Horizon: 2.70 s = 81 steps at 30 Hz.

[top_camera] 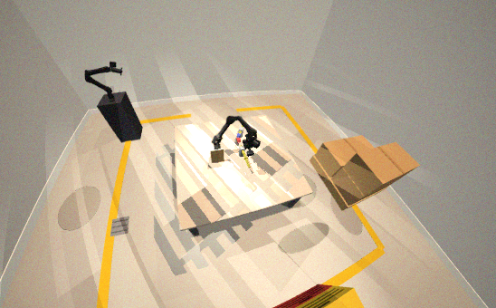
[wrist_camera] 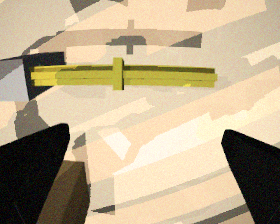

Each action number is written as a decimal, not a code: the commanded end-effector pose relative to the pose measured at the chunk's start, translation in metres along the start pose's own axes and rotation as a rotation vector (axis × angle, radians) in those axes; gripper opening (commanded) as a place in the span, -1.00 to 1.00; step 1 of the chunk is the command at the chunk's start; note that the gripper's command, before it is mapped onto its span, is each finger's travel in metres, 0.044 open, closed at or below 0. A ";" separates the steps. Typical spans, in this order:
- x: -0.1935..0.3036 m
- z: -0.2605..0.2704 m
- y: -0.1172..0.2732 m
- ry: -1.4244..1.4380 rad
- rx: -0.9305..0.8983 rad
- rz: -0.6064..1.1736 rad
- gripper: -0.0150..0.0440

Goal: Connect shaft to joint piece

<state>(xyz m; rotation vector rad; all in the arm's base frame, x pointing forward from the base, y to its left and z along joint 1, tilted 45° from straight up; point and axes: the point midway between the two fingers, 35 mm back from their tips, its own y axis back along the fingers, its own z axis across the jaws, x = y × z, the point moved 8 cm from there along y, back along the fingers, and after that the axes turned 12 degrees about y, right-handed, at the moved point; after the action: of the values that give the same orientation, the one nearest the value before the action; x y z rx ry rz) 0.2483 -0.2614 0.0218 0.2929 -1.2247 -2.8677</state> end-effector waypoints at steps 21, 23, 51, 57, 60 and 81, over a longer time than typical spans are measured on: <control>-0.024 0.056 -0.024 -0.491 -0.162 0.008 1.00; -0.026 0.062 -0.027 -0.552 -0.181 0.015 1.00; -0.039 0.150 -0.066 -1.435 -0.395 0.241 1.00; -0.039 0.158 -0.069 -1.515 -0.407 0.272 1.00; -0.039 0.158 -0.069 -1.515 -0.407 0.272 1.00; -0.037 0.107 -0.065 -1.085 -0.323 0.125 1.00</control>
<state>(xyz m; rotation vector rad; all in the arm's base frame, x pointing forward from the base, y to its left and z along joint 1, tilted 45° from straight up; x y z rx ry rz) 0.2683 -0.1265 0.0638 -1.5991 -0.6029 -2.9511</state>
